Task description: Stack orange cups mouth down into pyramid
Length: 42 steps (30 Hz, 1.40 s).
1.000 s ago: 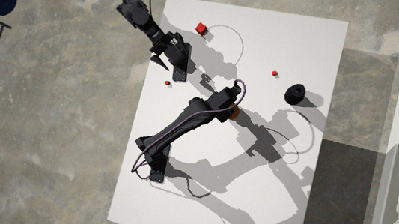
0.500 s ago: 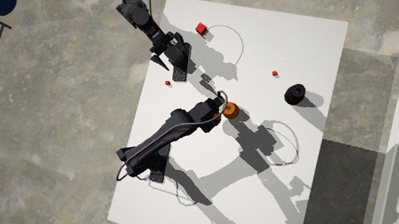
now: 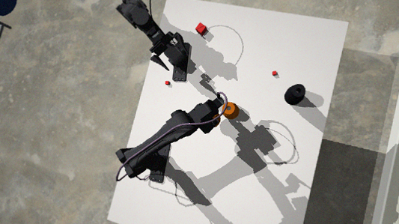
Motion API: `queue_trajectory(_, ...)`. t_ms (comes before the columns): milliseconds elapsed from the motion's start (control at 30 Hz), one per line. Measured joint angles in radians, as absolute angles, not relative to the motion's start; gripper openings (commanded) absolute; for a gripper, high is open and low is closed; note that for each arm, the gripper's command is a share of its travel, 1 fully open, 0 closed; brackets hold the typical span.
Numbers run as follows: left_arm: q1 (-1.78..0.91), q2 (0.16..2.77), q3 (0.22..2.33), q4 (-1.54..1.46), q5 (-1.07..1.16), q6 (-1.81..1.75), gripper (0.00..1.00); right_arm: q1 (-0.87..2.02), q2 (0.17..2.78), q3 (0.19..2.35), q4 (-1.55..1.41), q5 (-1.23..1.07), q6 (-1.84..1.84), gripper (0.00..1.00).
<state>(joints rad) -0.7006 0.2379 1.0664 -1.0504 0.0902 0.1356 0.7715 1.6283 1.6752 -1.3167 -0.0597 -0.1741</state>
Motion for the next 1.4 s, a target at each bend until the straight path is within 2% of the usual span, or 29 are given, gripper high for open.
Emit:
queue_trajectory(833, -0.701, 0.238, 1.066, -1.05, 0.09, 0.136, 1.0, 0.763, 1.626, 1.697, -1.33, -0.062, -0.18, 0.0)
queue_trajectory(1400, -0.701, 0.238, 1.066, -1.05, 0.09, 0.136, 1.0, 0.763, 1.604, 1.547, -1.227, -0.062, -0.179, 0.0)
